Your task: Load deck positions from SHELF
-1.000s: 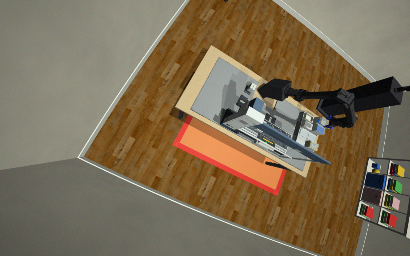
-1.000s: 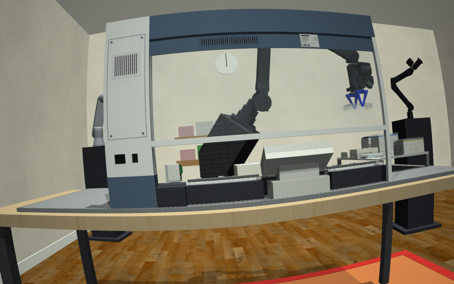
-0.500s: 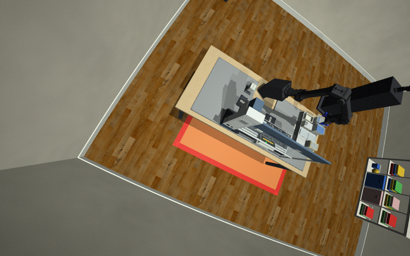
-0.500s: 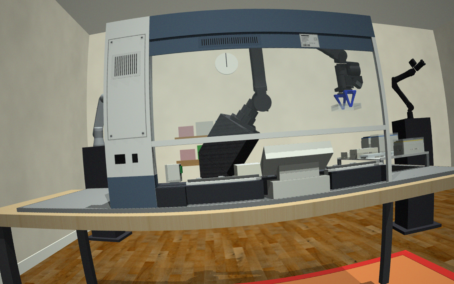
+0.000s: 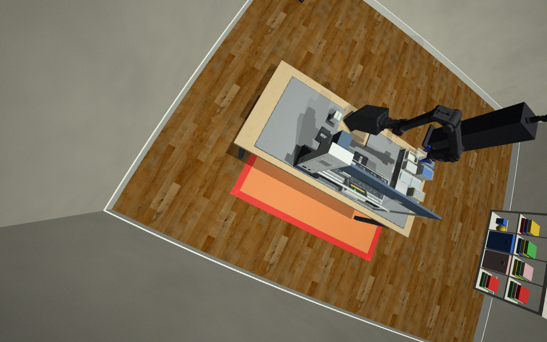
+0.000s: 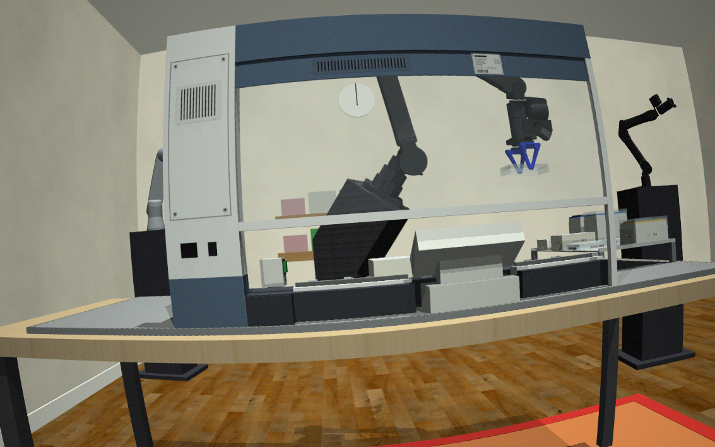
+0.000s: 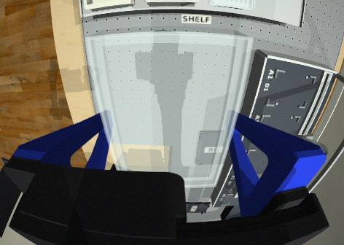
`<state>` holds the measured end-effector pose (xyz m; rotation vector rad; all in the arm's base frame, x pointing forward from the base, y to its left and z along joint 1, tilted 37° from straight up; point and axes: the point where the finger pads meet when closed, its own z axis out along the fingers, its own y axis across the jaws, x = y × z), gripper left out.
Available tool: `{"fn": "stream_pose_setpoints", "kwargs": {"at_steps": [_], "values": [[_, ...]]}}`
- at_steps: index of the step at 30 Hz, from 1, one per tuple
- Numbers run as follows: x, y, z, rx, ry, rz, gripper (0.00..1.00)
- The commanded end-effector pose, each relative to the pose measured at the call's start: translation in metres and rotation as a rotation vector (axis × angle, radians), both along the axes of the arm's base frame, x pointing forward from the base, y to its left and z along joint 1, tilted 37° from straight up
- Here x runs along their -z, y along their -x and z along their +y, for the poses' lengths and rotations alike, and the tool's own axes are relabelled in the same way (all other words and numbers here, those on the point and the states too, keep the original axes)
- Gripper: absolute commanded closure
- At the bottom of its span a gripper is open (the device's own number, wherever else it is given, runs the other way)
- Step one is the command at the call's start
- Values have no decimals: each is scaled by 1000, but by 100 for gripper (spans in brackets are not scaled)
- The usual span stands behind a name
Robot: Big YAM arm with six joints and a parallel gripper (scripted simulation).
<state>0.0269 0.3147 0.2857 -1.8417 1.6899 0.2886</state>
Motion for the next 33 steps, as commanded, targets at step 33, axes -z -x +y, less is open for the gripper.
{"fn": "stream_pose_setpoints", "kwargs": {"at_steps": [33], "values": [[-57,-122,3,-4,-35,-28,100]]}}
